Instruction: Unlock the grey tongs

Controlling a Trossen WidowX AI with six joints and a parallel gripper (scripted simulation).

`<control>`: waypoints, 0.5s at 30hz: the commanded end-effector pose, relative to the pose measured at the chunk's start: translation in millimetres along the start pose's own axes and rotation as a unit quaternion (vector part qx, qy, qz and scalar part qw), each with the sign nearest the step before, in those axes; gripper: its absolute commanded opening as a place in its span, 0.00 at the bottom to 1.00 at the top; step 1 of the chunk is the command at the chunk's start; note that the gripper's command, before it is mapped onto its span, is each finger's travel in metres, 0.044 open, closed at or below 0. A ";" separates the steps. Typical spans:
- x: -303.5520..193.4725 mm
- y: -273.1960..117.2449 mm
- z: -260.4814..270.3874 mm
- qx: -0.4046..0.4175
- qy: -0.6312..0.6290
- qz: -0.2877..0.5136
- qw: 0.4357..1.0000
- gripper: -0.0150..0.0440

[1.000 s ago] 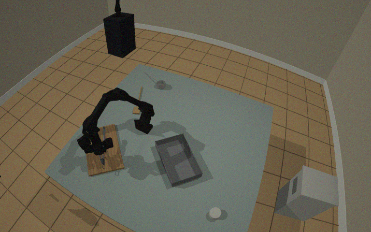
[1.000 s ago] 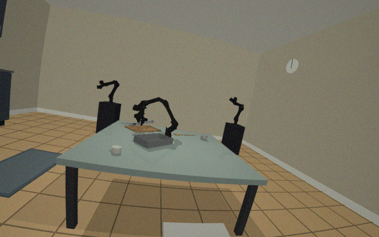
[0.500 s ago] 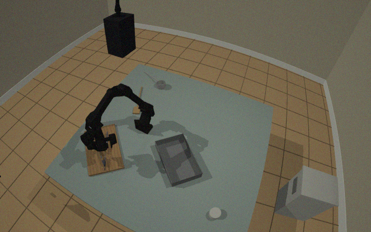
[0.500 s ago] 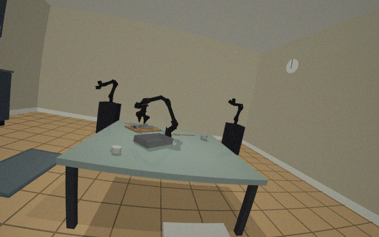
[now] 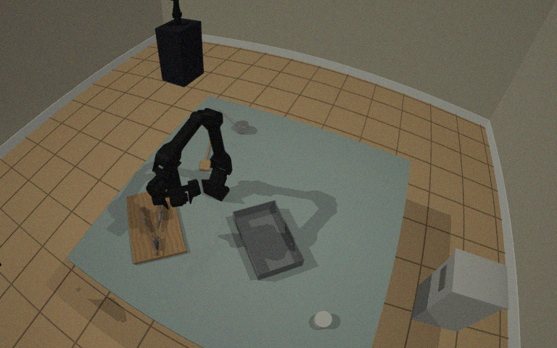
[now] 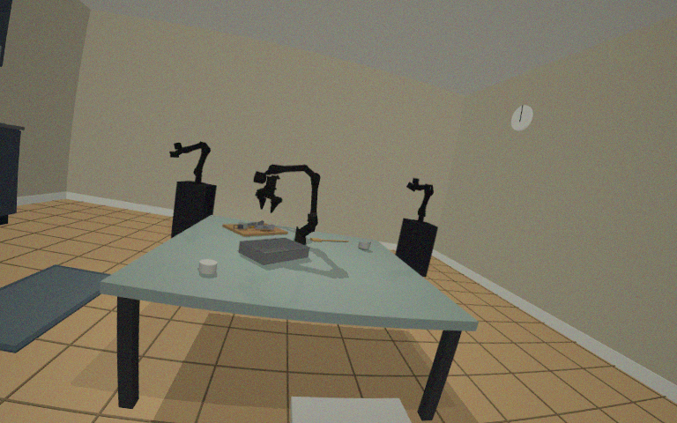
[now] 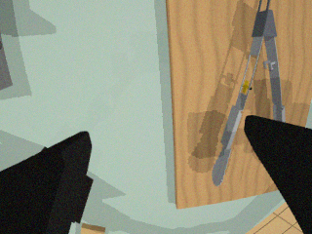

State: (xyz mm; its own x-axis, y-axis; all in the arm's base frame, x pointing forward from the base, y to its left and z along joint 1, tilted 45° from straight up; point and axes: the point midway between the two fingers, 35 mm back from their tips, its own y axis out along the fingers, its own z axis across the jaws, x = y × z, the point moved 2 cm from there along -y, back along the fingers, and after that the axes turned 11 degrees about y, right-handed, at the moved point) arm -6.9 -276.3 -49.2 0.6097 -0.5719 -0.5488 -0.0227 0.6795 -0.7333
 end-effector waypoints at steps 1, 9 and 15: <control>-2.9 0.1 5.9 0.007 0.003 0.004 1.000 1.00; -4.0 -46.0 3.3 0.001 0.000 0.001 1.000 1.00; -4.0 -46.0 3.3 0.001 0.000 0.001 1.000 1.00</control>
State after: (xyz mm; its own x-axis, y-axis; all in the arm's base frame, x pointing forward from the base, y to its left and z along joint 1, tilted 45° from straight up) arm -5.7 -301.7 -14.1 0.6098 -0.5722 -0.5484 -0.0229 0.6789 -0.7339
